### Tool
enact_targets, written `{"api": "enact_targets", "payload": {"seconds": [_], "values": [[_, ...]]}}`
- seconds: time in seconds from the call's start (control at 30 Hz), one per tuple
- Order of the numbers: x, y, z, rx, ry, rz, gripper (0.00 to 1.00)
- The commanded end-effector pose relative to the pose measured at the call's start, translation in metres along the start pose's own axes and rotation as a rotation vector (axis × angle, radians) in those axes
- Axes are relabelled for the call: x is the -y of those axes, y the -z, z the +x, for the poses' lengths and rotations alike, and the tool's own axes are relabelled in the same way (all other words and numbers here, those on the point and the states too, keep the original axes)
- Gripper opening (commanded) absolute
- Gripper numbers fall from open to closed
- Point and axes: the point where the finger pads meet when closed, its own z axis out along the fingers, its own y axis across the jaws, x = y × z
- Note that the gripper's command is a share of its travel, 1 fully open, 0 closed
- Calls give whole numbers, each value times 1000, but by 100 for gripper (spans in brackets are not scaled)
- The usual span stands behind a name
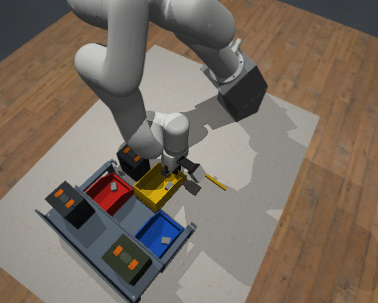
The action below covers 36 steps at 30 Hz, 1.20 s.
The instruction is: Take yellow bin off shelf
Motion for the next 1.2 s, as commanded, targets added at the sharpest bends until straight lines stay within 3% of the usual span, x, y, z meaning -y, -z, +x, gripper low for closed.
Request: {"api": "enact_targets", "payload": {"seconds": [0.0, 0.8, 0.83, 1.17], "values": [[-1, 0, 0, -1, 0, -2, 0], [-1, -3, 0, -1, 0, -2, 0], [-1, -3, 0, -1, 0, -2, 100], [-1, -3, 0, -1, 0, -2, 100]]}}
